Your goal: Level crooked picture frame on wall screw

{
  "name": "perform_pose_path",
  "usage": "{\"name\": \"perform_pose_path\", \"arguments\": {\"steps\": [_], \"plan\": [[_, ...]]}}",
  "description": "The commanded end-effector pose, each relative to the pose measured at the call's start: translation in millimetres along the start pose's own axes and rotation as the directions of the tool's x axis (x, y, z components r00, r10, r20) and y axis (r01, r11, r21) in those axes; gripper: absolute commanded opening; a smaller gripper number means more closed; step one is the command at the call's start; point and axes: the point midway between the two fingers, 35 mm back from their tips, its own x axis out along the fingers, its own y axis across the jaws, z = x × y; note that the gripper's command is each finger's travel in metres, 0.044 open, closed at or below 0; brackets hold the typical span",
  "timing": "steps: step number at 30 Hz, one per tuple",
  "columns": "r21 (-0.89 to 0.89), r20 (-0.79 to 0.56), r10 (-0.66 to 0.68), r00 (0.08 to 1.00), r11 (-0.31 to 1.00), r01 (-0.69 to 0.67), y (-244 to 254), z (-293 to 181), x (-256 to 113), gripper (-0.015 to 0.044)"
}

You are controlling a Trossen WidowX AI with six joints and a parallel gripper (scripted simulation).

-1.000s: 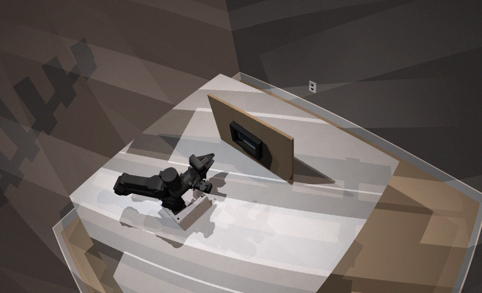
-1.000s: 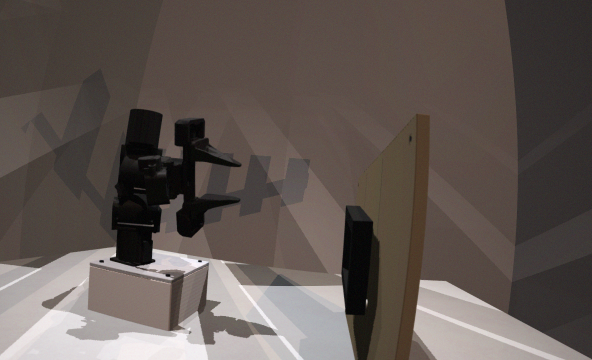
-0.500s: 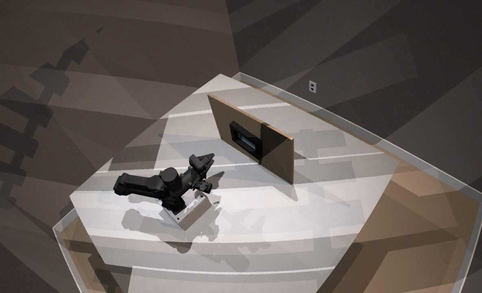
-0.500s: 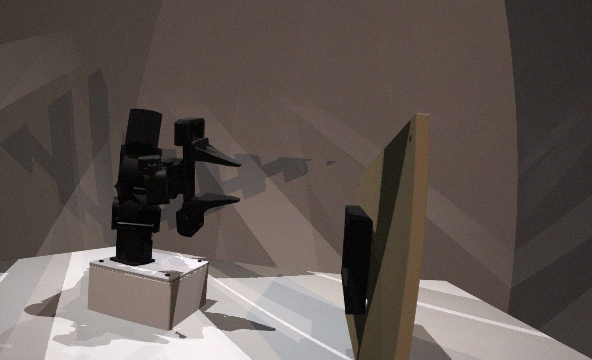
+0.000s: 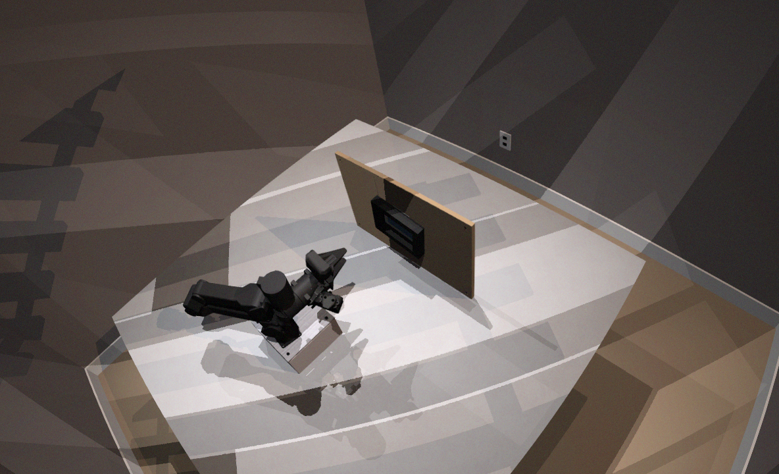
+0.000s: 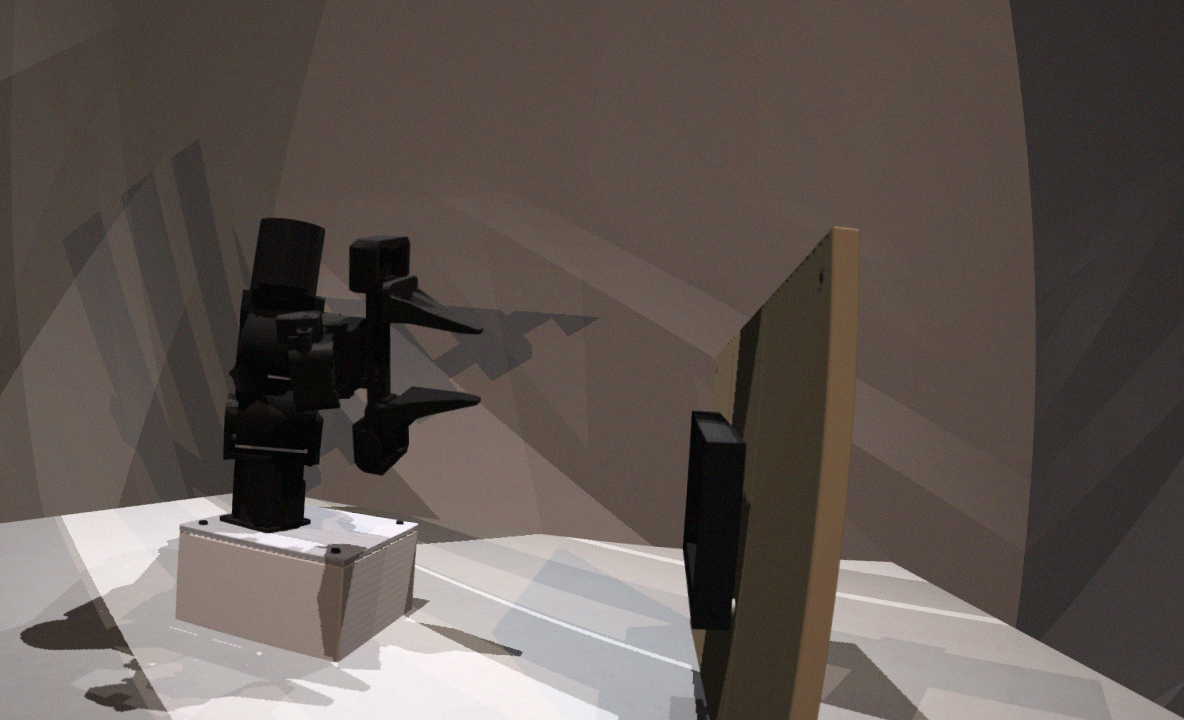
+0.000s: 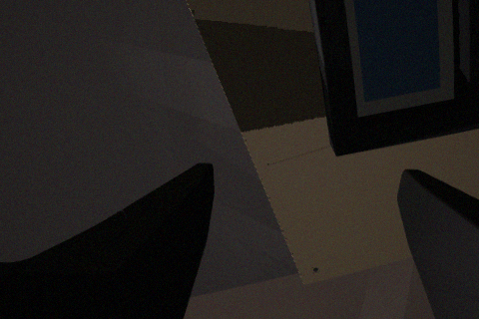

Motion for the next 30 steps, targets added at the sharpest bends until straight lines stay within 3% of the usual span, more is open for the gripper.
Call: {"name": "perform_pose_path", "arguments": {"steps": [1, 16, 30], "plan": [[0.007, -0.004, -0.003, 1.0, 1.0, 0.003, -1, 0, 0, 0.026], [-0.003, 0.0, 0.0, 1.0, 1.0, 0.0, 0, 0, 1, 0.026], [-0.211, -0.008, 0.026, 1.0, 0.977, -0.027, 22, -14, 57, 0.026]]}}
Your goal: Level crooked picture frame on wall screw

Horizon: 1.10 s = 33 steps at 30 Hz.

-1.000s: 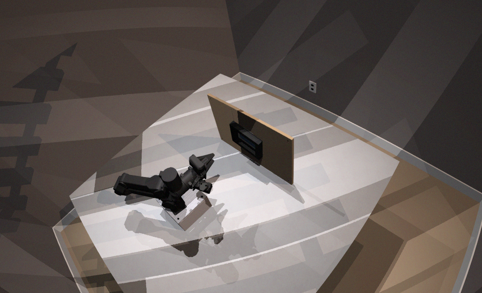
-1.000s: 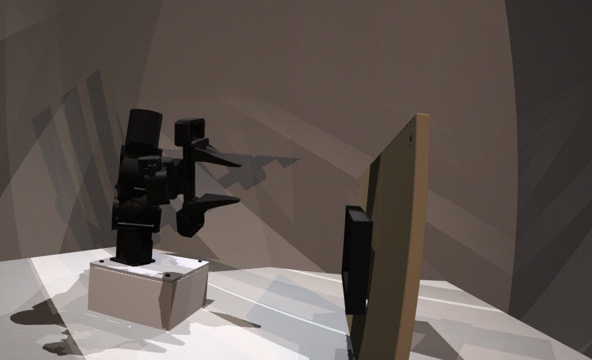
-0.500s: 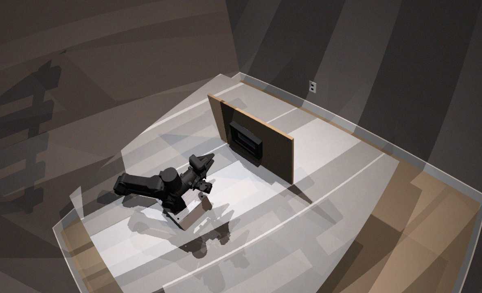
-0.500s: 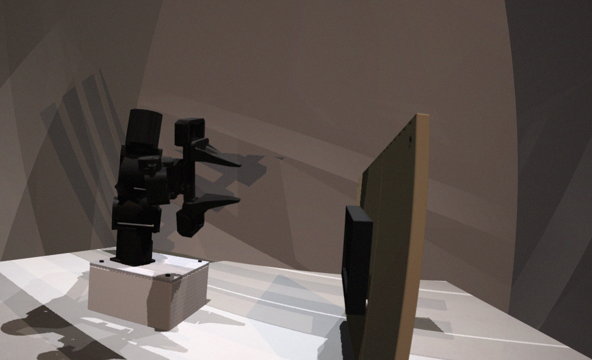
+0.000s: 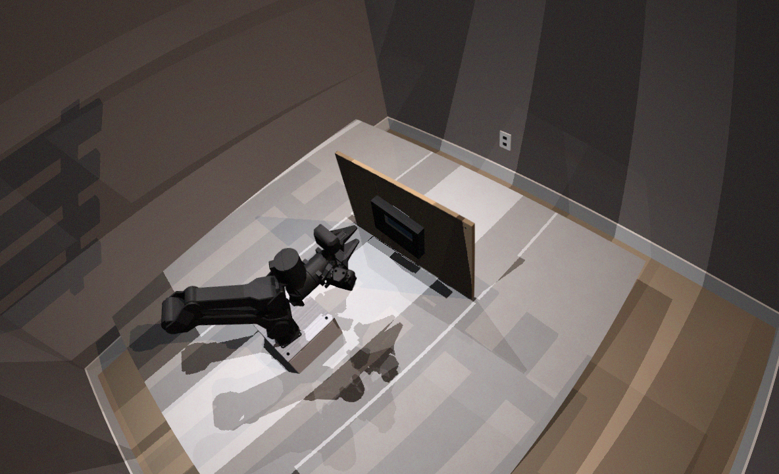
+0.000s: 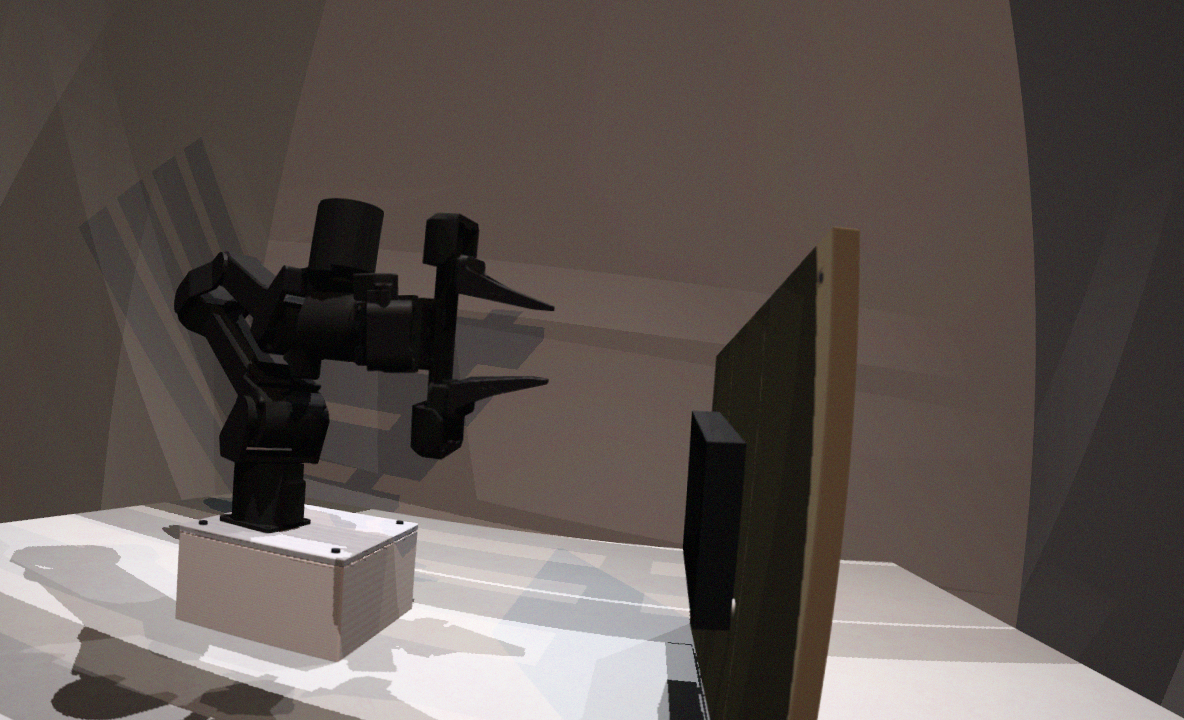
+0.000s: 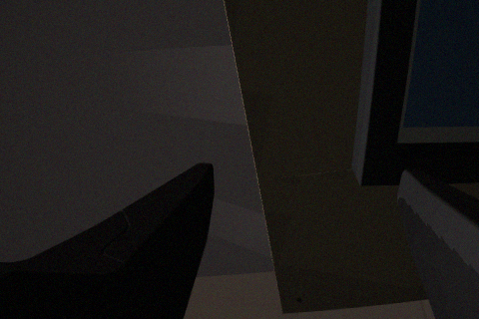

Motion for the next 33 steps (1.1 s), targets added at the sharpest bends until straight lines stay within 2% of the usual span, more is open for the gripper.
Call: {"name": "perform_pose_path", "arguments": {"steps": [1, 17, 33], "plan": [[-0.024, 0.01, 0.007, 1.0, 1.0, -0.007, 2, -1, 6, 0.026], [-0.024, 0.01, 0.007, 1.0, 1.0, -0.007, 1, -1, 9, 0.026], [-0.024, 0.01, 0.011, 1.0, 1.0, -0.011, -28, 11, 68, 0.026]]}}
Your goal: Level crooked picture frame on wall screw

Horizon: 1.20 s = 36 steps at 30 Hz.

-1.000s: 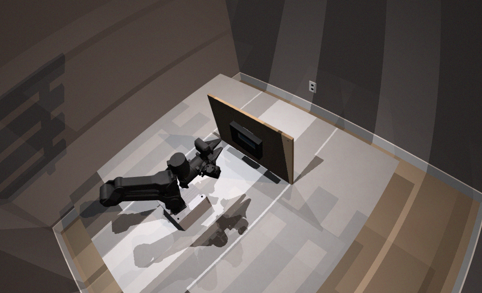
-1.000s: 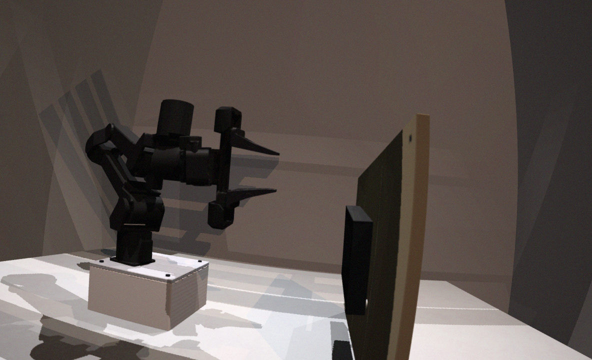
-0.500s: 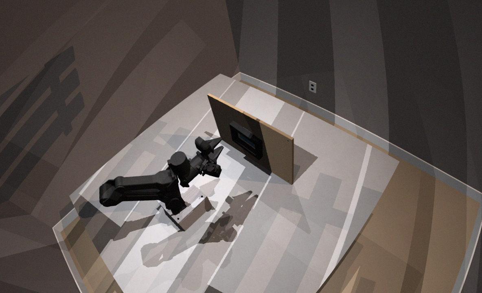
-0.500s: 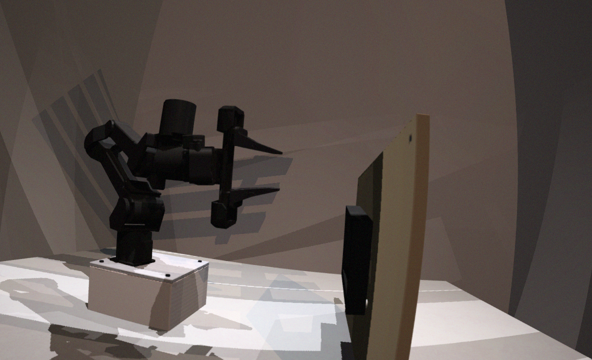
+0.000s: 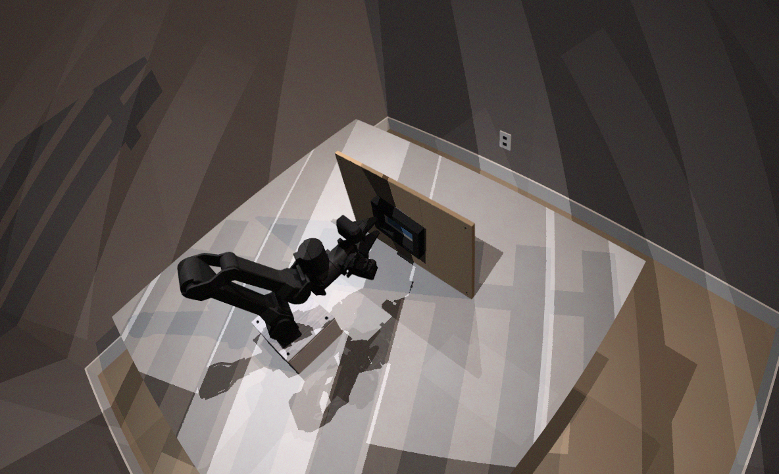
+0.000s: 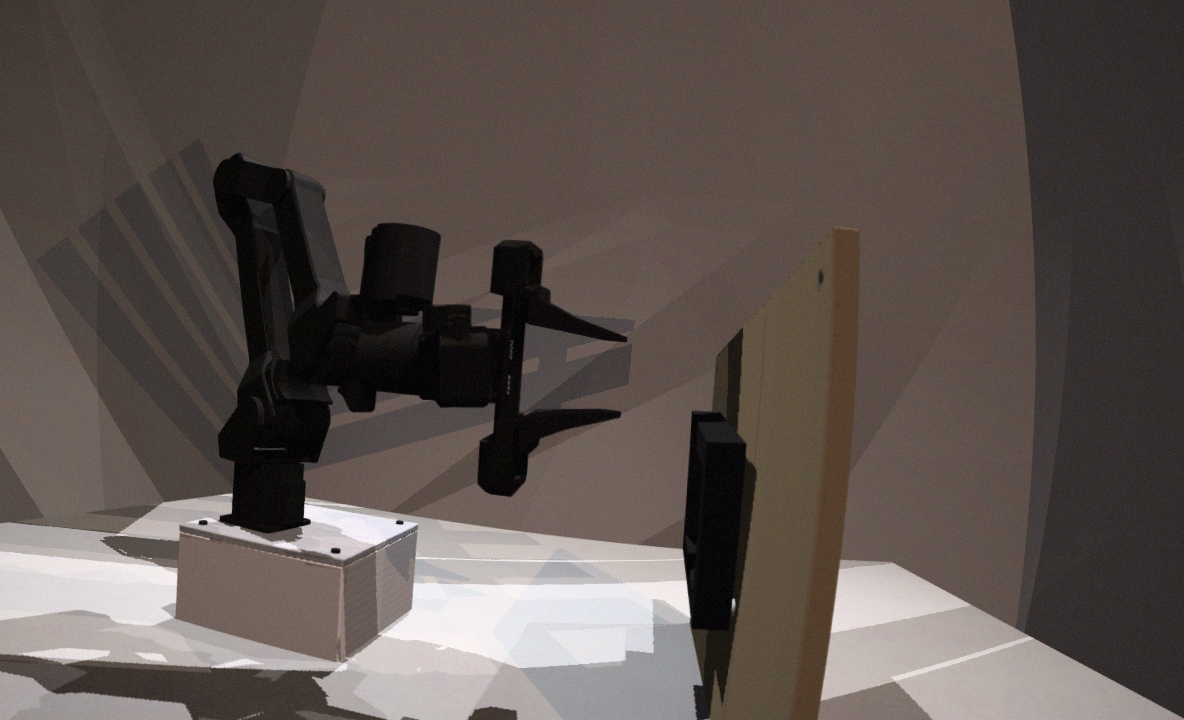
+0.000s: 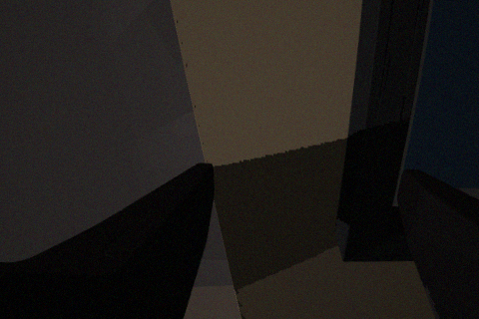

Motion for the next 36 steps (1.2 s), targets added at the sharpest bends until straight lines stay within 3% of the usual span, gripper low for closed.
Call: {"name": "perform_pose_path", "arguments": {"steps": [1, 9, 36], "plan": [[0.0, 0.002, -0.002, 1.0, 1.0, 0.002, -13, 1, 12, 0.026], [0.0, 0.002, -0.001, 1.0, 1.0, 0.001, -39, -1, 28, 0.026], [0.0, 0.002, 0.0, 1.0, 1.0, 0.0, -39, -1, 46, 0.026]]}}
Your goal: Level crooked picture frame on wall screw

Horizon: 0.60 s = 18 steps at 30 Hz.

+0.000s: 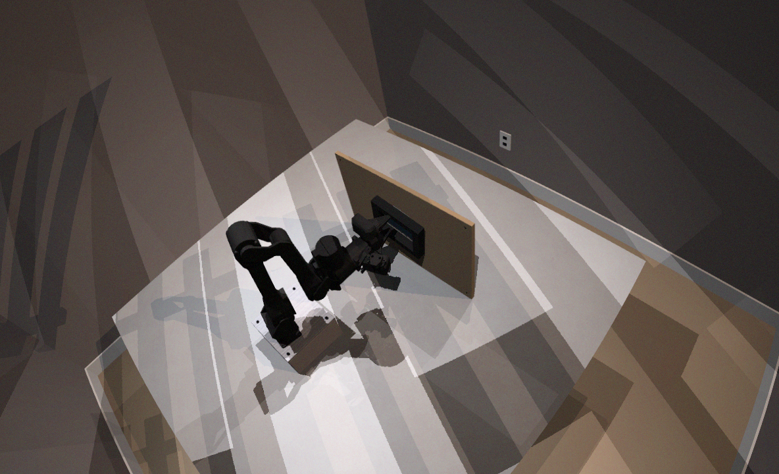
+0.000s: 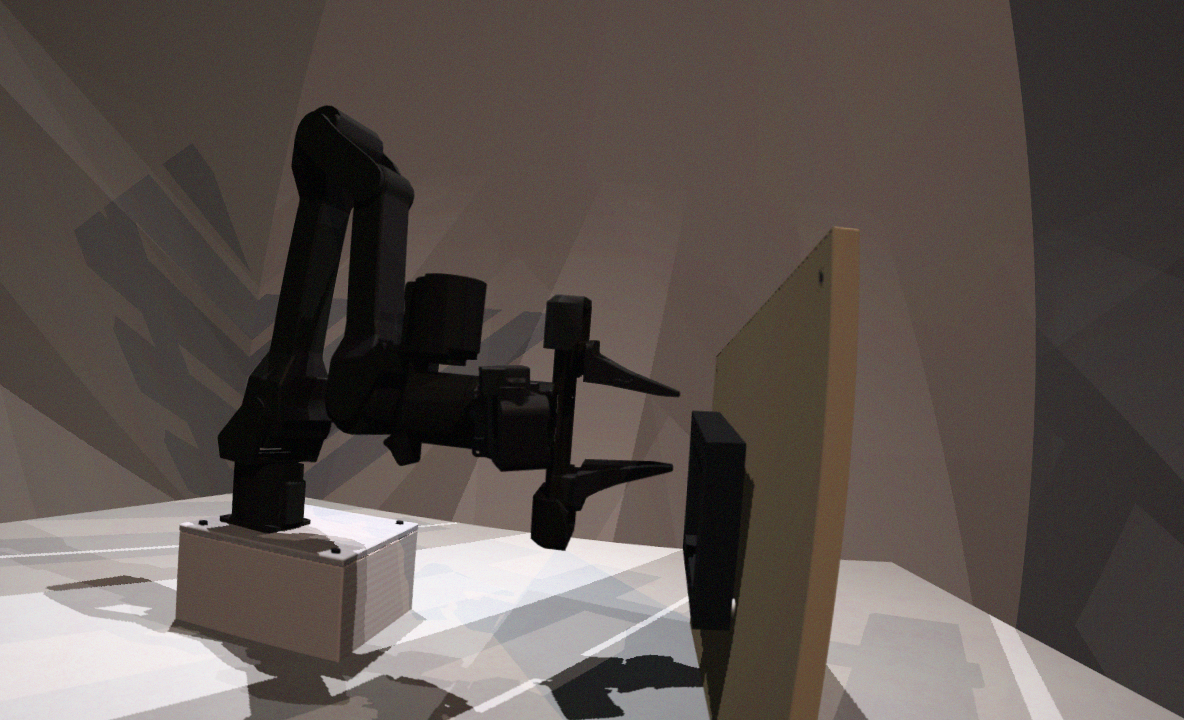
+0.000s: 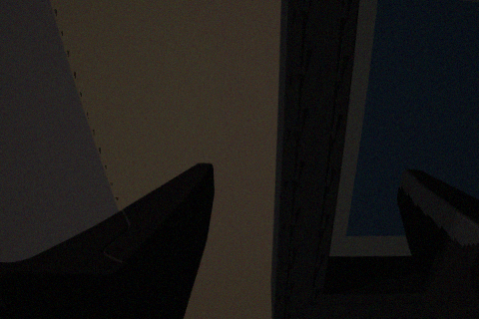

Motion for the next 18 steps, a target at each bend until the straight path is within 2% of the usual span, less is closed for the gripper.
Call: {"name": "perform_pose_path", "arguments": {"steps": [1, 18], "plan": [[-0.001, 0.003, -0.004, 1.0, 1.0, 0.004, -1, 0, 6, 0.026], [-0.001, 0.003, -0.003, 1.0, 1.0, 0.003, -1, 0, 26, 0.026]]}}
